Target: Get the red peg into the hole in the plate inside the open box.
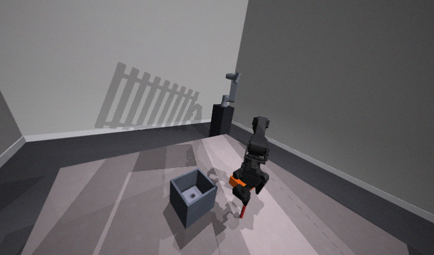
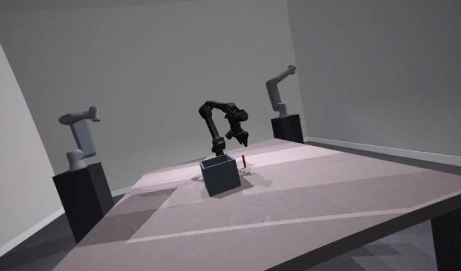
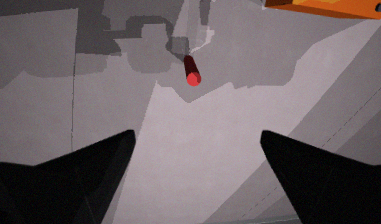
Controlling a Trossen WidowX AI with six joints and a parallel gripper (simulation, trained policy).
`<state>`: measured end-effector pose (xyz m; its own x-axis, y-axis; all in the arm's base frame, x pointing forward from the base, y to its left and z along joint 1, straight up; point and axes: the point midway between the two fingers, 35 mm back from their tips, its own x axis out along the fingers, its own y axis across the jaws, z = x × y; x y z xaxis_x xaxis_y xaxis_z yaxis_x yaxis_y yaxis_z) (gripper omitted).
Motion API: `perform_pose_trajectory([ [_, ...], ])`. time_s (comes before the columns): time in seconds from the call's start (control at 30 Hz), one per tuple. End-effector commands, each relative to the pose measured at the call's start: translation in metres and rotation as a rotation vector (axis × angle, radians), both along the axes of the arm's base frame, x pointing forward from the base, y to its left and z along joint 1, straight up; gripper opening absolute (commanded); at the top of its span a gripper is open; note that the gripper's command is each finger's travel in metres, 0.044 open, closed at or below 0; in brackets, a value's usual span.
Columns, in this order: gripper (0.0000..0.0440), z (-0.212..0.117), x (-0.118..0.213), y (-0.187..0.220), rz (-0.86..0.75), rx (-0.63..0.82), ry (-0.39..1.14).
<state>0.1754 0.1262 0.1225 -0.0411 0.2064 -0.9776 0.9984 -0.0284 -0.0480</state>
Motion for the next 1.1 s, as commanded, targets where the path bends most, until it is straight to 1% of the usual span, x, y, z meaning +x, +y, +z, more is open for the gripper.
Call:
perform_pose_trajectory([
  [0.0, 0.044, -0.013, -0.005, -0.003, 0.037, -0.03, 0.025],
  [0.47, 0.0434, -0.065, -0.013, -0.016, 0.122, -0.101, 0.067],
  [0.6, 0.042, -0.077, -0.014, -0.018, 0.132, -0.113, 0.066],
  [0.7, 0.0399, -0.084, -0.014, -0.019, 0.136, -0.119, 0.064],
  [0.73, 0.0387, -0.087, -0.014, -0.019, 0.138, -0.12, 0.063],
  [0.8, 0.0347, -0.092, -0.013, -0.018, 0.145, -0.117, 0.059],
  [1.07, 0.0143, -0.106, -0.007, -0.013, 0.193, -0.104, 0.048],
])
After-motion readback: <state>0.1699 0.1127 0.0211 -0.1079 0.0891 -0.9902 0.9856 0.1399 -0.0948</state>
